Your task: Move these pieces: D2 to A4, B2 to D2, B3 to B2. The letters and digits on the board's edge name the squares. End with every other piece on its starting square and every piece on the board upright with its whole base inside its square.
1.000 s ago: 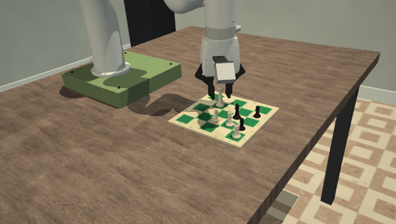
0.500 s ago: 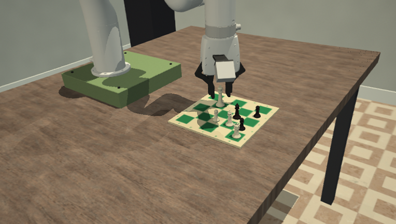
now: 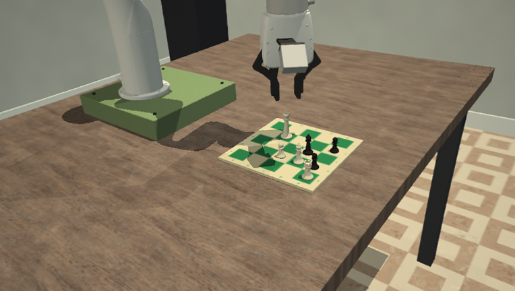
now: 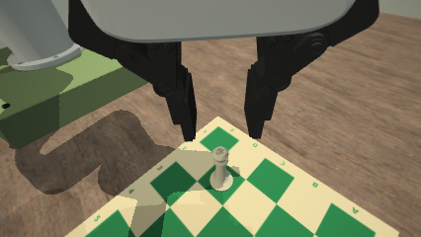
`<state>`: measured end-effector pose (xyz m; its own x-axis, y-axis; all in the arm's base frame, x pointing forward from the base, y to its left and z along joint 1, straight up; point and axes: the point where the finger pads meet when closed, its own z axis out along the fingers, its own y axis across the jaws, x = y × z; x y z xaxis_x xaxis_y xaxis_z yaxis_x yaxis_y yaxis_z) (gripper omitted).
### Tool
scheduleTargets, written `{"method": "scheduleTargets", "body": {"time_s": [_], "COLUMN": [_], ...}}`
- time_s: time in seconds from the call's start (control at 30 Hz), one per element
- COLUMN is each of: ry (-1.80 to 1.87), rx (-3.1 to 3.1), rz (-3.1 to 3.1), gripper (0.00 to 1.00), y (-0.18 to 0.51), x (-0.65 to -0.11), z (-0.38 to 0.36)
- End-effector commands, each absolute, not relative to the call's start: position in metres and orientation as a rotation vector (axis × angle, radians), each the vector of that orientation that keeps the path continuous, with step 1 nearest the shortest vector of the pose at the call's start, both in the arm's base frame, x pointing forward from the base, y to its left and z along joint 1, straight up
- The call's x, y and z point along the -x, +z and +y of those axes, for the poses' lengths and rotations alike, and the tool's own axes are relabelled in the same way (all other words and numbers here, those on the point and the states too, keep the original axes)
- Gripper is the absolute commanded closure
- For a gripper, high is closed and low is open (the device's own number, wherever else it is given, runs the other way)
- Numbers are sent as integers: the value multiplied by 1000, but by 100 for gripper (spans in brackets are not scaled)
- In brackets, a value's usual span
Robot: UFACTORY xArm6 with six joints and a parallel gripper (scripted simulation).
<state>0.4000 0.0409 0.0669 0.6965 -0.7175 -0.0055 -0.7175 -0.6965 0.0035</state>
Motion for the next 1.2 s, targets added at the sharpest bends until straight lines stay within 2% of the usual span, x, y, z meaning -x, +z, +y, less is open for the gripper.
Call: {"method": "scheduleTargets", "body": {"time_s": [0.0, 0.3, 0.33, 1.17], "ry": [-11, -11, -11, -11], "rx": [-2892, -2892, -2892, -2897], "rz": [-1223, -1223, -1223, -1212], "gripper": [58, 58, 0, 0], "y": [77, 91, 91, 91], "x": [-400, -400, -400, -400], "z": [41, 41, 41, 41]}}
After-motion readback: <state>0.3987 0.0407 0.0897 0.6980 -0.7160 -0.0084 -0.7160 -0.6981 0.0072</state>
